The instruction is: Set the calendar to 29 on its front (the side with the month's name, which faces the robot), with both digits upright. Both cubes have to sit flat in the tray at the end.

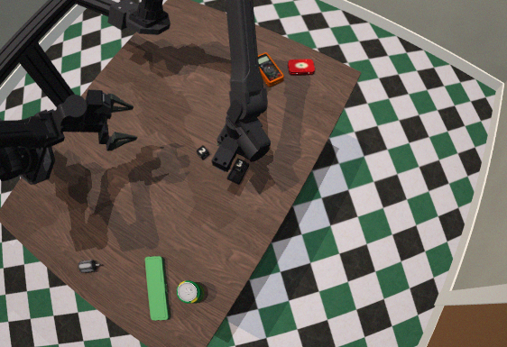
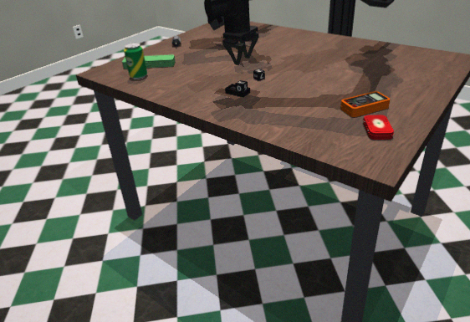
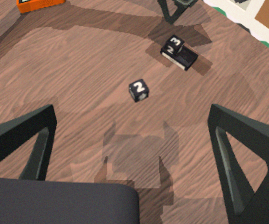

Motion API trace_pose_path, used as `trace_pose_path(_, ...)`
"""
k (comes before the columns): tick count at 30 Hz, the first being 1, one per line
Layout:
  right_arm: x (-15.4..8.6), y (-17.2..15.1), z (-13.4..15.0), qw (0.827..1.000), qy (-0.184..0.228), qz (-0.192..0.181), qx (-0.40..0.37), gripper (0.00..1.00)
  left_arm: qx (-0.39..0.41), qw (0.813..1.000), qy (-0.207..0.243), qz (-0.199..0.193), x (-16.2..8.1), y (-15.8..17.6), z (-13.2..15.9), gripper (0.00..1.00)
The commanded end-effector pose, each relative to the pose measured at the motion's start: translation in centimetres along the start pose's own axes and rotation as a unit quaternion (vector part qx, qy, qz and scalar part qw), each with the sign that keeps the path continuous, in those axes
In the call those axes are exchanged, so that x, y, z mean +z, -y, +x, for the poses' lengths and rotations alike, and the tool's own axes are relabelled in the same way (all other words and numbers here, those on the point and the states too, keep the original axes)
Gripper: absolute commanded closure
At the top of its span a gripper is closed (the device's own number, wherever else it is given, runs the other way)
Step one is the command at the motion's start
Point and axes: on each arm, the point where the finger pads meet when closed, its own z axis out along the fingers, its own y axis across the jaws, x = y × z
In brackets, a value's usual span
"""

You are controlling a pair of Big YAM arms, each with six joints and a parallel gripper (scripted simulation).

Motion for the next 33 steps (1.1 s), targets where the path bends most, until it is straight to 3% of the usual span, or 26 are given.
trace_pose_path(1, -2.1, 0.2, 0.4, 1.0, 0.018, 0.002, 0.014, 0.0, -0.003, 1.0, 0.002, -0.004, -0.2, -0.5, -0.5, 0.36)
trace_pose_path(10, -4.8, 0.8, 3.0, 1.0, 0.017, 0.007, 0.012, 0.0, -0.003, 1.0, 0.002, -0.004, -0.2, -0.5, -0.5, 0.36)
trace_pose_path(16, -4.2, 1.0, 3.0, 1.0, 0.01, 0.01, 0.008, 0.0, -0.003, 1.0, 0.002, -0.004, -0.2, -0.5, -0.5, 0.36)
trace_pose_path(17, -4.2, 1.0, 3.0, 1.0, 0.01, 0.01, 0.008, 0.0, -0.006, 1.0, -0.002, 0.002, 0.7, 0.4, -1.0, 0.47)
trace_pose_path(24, -4.2, 1.0, 3.0, 1.0, 0.01, 0.01, 0.008, 0.0, -0.107, 0.994, -0.004, 0.004, 1.9, 1.8, -0.8, 0.47)
trace_pose_path(33, -4.2, 1.0, 3.0, 1.0, 0.01, 0.01, 0.008, 0.0, -0.313, 0.95, 0.001, -0.004, 3.9, 6.5, -2.2, 0.47)
